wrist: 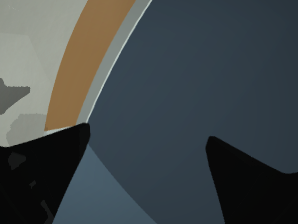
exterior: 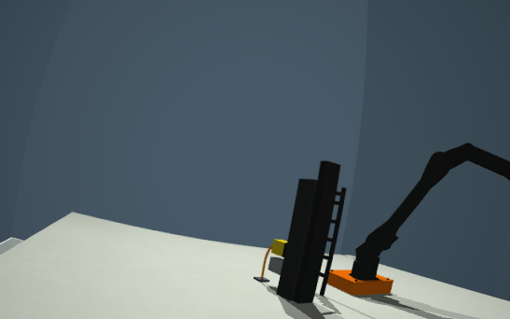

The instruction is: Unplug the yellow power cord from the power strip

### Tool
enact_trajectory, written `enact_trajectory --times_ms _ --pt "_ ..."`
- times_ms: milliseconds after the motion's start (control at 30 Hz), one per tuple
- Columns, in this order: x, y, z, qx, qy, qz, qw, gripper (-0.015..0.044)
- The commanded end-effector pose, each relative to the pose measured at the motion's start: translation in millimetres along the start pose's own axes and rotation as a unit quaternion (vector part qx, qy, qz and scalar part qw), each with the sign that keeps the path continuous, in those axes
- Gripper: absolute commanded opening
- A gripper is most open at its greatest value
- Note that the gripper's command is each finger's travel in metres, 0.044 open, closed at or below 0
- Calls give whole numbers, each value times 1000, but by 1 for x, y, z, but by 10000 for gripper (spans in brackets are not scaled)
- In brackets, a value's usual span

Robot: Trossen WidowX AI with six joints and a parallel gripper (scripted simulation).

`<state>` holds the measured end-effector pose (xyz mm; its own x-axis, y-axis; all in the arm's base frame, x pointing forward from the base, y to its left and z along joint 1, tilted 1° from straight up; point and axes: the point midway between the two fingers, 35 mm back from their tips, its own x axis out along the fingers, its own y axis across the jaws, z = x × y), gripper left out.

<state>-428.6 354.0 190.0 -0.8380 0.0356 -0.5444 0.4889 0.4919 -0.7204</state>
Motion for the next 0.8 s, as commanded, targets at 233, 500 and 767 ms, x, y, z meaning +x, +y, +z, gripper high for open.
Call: enact_trajectory --times_ms 233,500,767 --pt "-52 61 -28 163 54 50 984 190" --pt "-117 122 -42 343 123 93 926 160" --pt "-213 203 -39 562 227 117 787 160"
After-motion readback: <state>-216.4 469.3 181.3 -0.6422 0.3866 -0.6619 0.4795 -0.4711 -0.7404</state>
